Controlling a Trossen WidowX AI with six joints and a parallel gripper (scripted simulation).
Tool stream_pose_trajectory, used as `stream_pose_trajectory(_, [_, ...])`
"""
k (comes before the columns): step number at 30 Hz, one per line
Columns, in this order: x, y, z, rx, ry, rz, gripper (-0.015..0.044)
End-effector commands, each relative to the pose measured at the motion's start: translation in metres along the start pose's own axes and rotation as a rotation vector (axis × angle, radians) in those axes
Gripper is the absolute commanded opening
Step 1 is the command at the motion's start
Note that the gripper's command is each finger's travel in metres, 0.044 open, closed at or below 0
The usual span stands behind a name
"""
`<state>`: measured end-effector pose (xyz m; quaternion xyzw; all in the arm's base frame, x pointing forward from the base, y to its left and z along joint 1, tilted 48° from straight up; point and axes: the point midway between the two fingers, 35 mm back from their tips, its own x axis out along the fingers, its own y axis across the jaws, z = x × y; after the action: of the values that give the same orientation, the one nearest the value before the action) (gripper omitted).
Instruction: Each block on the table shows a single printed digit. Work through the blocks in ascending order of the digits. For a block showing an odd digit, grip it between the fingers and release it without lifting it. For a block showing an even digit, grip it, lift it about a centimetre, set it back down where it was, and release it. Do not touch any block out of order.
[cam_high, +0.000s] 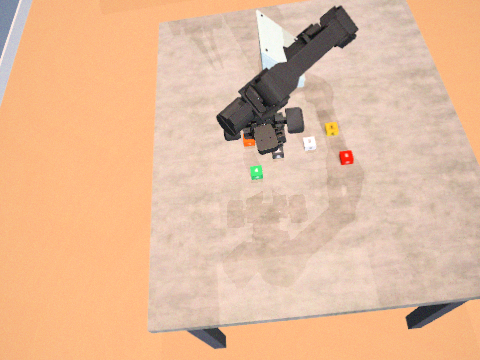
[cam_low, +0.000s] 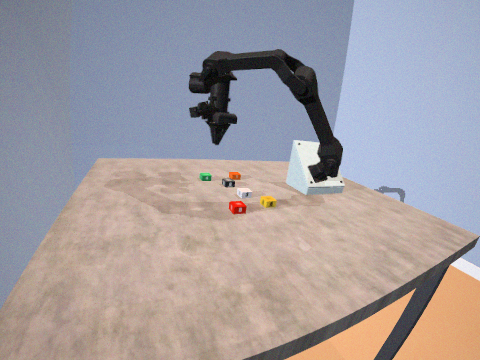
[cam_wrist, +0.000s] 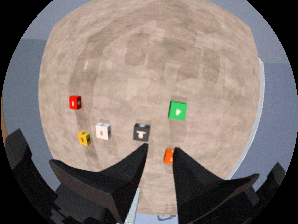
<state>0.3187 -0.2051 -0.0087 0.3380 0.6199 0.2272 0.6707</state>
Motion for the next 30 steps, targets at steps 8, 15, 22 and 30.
stream_pose_trajectory(8, [-0.006,0.138,-0.048,-0.019,-0.009,-0.007,0.0120])
stream_pose_trajectory(15, [0.008,0.190,-0.096,-0.018,-0.007,0.000,0.0120])
stream_pose_trajectory(22, [0.028,0.189,-0.093,-0.018,-0.008,-0.004,0.0199])
stream_pose_trajectory(30, [0.089,0.191,-0.095,-0.020,-0.008,0.002,0.0400])
